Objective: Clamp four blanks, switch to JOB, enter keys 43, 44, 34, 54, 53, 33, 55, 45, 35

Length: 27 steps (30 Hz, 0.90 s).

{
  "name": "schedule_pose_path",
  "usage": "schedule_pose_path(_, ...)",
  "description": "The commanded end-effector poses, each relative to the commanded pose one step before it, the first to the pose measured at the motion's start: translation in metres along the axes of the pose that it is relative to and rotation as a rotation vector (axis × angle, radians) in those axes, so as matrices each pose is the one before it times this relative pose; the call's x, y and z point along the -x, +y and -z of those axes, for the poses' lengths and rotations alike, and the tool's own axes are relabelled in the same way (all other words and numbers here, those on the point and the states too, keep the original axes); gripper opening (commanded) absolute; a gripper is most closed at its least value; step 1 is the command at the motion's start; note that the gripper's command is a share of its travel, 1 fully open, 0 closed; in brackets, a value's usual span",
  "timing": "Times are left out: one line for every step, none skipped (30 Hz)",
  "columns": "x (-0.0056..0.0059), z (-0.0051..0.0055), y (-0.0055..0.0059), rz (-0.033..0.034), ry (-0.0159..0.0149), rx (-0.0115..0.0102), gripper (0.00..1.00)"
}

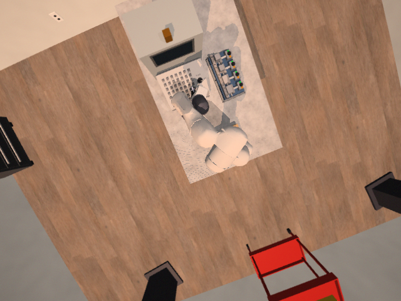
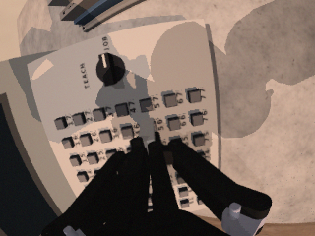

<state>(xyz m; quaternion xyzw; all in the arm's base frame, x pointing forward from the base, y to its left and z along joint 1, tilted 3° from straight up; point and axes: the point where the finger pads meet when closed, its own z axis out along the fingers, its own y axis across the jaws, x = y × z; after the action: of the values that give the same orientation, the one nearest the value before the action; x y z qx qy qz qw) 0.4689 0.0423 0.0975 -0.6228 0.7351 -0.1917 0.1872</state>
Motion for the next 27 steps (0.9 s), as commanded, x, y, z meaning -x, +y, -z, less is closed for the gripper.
schedule_pose_path(0.00654, -0.00288, 0.00168, -0.03649, -0.00411, -0.01293, 0.0)
schedule_pose_path(0.0, 0.0, 0.0, 0.0, 0.0, 0.0, 0.0)
schedule_pose_path(0.0, 0.0, 0.0, 0.0, 0.0, 0.0, 0.0)
schedule_pose_path(0.0, 0.0, 0.0, 0.0, 0.0, 0.0, 0.0)
schedule_pose_path(0.0, 0.0, 0.0, 0.0, 0.0, 0.0, 0.0)
schedule_pose_path(0.0, 0.0, 0.0, 0.0, 0.0, 0.0, 0.0)
schedule_pose_path(0.0, 0.0, 0.0, 0.0, 0.0, 0.0, 0.0)
schedule_pose_path(0.0, 0.0, 0.0, 0.0, 0.0, 0.0, 0.0)
schedule_pose_path(0.0, 0.0, 0.0, 0.0, 0.0, 0.0, 0.0)
schedule_pose_path(0.0, 0.0, 0.0, 0.0, 0.0, 0.0, 0.0)
schedule_pose_path(0.0, 0.0, 0.0, 0.0, 0.0, 0.0, 0.0)
schedule_pose_path(0.0, 0.0, 0.0, 0.0, 0.0, 0.0, 0.0)
schedule_pose_path(0.0, 0.0, 0.0, 0.0, 0.0, 0.0, 0.0)
schedule_pose_path(0.0, -0.00001, 0.0, 0.0, 0.0, 0.0, 0.0)
schedule_pose_path(0.0, -0.00003, 0.0, 0.0, 0.0, 0.0, 0.0)
schedule_pose_path(0.0, -0.00006, 0.0, 0.0, 0.0, 0.00001, 0.0)
schedule_pose_path(0.0, -0.0001, 0.0, -0.00001, -0.00001, 0.00001, 0.0)
schedule_pose_path(0.0, -0.00014, 0.00001, -0.00001, -0.00001, 0.00001, 0.0)
schedule_pose_path(0.00001, -0.00018, 0.00001, -0.00001, -0.00001, 0.00001, 0.0)
schedule_pose_path(0.0, 0.0, 0.0, 0.0, 0.0, 0.0, 0.0)
schedule_pose_path(0.0, 0.0, 0.0, 0.0, 0.0, 0.0, 0.0)
schedule_pose_path(0.00001, -0.00023, 0.00001, -0.00001, -0.00001, 0.00002, 0.0)
schedule_pose_path(0.00001, -0.00027, 0.00001, -0.00001, -0.00001, 0.00002, 0.0)
schedule_pose_path(0.00001, -0.00032, 0.00001, -0.00001, -0.00001, 0.00002, 0.0)
schedule_pose_path(0.00001, -0.00037, 0.00001, -0.00001, -0.00001, 0.00001, 0.0)
schedule_pose_path(0.0, -0.00042, 0.0, -0.00001, -0.00001, 0.00001, 0.0)
schedule_pose_path(0.0, -0.00046, 0.0, 0.0, 0.0, 0.0, 0.0)
